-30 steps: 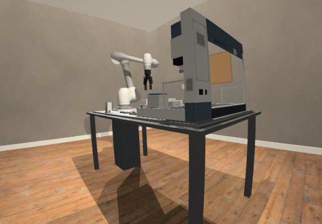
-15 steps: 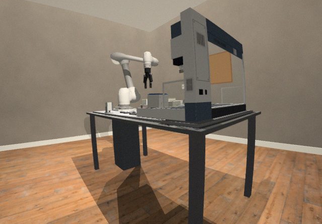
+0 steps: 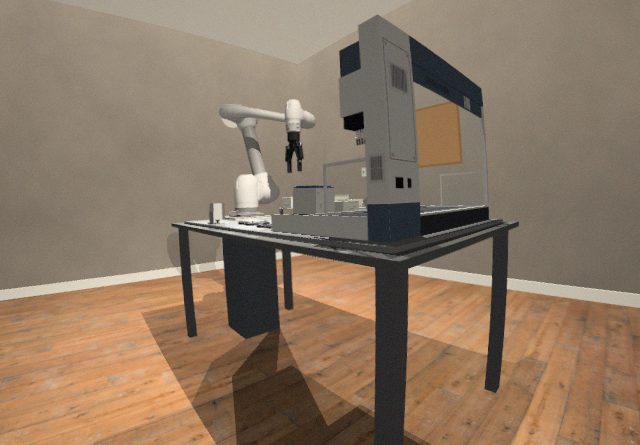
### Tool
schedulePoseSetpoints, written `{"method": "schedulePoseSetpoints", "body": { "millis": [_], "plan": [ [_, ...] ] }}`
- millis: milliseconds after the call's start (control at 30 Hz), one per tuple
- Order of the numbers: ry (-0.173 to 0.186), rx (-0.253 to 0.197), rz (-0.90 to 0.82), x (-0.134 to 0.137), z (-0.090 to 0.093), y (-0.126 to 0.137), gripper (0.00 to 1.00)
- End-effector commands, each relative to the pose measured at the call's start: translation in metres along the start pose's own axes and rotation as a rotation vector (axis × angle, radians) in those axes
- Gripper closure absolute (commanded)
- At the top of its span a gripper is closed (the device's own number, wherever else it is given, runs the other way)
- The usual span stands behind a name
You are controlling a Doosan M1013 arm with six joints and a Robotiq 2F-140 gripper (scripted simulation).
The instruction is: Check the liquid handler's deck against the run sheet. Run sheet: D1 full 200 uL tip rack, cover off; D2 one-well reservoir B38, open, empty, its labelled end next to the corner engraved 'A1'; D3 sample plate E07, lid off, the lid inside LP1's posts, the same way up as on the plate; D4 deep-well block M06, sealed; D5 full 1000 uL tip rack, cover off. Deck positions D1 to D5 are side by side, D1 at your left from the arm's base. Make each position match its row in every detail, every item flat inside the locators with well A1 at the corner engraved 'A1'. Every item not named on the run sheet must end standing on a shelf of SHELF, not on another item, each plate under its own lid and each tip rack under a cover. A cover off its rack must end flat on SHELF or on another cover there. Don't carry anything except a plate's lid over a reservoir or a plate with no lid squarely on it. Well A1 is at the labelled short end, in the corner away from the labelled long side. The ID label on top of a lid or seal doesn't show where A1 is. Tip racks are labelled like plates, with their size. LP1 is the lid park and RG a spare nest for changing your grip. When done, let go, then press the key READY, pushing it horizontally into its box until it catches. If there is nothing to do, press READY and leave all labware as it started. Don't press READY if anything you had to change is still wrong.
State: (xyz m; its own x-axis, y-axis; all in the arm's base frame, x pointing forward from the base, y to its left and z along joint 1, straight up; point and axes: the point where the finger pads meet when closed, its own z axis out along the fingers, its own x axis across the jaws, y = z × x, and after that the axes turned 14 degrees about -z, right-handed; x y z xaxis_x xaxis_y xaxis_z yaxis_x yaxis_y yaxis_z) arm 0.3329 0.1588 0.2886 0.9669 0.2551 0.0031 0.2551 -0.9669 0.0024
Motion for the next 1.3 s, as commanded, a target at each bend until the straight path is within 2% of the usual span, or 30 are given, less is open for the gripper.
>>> {"method": "schedulePoseSetpoints", "body": {
  "millis": [0, 100, 167, 667, 733, 1267],
  "plan": [
    [0.000, 0.000, 0.000, 0.012, 0.000, 0.003, 0.33],
    [0.000, 0.000, 0.000, 0.026, 0.000, 0.007, 0.33],
    [0.000, 0.000, 0.000, 0.026, 0.000, 0.007, 0.33],
    [0.001, 0.000, 0.000, 0.099, 0.000, 0.027, 0.33],
    [0.001, 0.000, 0.000, 0.099, 0.000, 0.027, 0.33],
    [0.001, 0.000, 0.000, 0.171, 0.000, 0.047, 0.33]
  ]
}}
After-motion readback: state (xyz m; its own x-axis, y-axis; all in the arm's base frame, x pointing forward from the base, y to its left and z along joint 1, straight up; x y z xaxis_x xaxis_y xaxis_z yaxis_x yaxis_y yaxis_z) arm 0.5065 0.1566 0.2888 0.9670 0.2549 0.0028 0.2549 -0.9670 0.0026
